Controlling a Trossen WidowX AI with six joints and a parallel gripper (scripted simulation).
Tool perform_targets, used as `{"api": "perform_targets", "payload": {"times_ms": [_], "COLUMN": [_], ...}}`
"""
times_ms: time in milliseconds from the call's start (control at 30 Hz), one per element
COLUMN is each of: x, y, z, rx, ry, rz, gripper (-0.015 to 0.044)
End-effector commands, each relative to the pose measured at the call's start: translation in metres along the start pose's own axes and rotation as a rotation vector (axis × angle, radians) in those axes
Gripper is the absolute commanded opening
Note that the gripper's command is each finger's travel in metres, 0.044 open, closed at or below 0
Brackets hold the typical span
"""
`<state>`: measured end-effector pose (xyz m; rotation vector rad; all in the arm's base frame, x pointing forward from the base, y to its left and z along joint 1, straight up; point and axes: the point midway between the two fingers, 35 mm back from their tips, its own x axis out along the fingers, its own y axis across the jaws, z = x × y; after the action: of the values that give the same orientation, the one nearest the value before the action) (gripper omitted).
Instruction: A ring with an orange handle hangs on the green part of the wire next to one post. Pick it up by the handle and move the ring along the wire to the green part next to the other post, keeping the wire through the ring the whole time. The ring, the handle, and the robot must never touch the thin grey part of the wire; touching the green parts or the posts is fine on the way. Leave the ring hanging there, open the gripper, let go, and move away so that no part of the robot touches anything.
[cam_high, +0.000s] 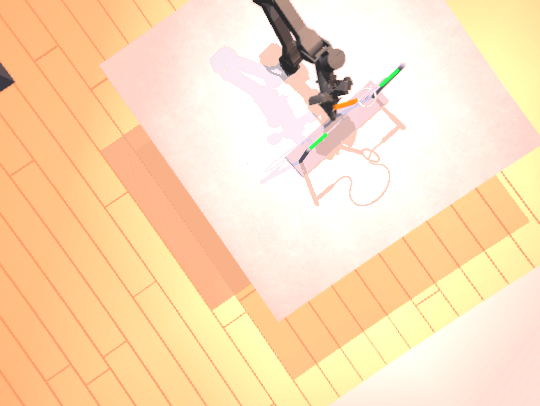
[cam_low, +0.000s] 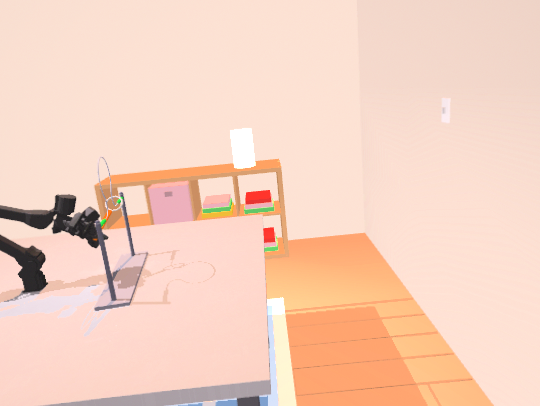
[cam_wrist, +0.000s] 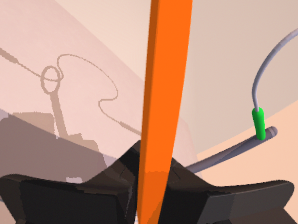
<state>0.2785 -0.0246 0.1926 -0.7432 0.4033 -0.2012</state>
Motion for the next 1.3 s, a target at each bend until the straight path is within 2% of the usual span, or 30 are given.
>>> {"api": "perform_targets", "payload": {"times_ms": [0, 667, 1267], "x": [0.004, -0.015, -0.031], "y": [0.018, 0.085, 0.114], "z": [-0.001, 0.017, 0.037], "rx": [0.082, 0.46, 0.61], "ry": [-0.026, 0.012, 0.03], "rz": [0.054, 0.265, 0.347], "gripper": [-0.015, -0.015, -0.015]}}
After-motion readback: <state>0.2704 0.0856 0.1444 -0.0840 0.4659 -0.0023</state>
